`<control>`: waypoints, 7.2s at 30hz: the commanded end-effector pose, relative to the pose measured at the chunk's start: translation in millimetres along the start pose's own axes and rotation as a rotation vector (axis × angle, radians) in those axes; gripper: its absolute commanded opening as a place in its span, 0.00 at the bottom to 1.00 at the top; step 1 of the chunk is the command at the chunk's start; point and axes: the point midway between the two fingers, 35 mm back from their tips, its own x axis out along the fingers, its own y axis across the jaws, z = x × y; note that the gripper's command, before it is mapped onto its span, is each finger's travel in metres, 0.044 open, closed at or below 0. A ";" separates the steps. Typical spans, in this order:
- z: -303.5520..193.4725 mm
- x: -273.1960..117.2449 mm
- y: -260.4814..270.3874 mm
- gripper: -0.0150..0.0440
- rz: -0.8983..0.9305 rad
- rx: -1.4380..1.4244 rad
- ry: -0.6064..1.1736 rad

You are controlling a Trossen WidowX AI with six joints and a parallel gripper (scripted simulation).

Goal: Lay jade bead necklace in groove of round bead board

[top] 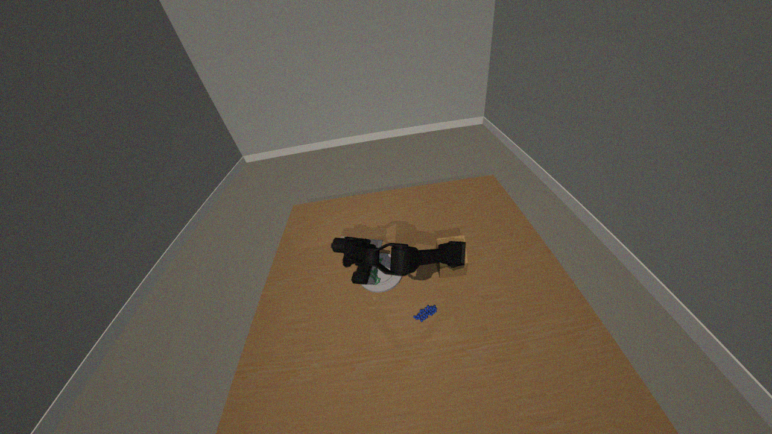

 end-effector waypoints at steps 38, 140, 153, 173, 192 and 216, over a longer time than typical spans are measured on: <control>4.6 -0.8 13.8 0.65 0.001 0.001 0.000; -6.7 0.3 12.9 0.25 0.000 -0.059 -0.002; -6.7 0.3 12.9 0.25 0.000 -0.059 -0.002; -4.1 -5.4 23.3 0.25 0.004 -0.050 -0.001; -4.1 -0.7 23.0 0.61 0.001 -0.054 0.001; -4.6 -5.4 22.6 1.00 0.004 -0.050 -0.001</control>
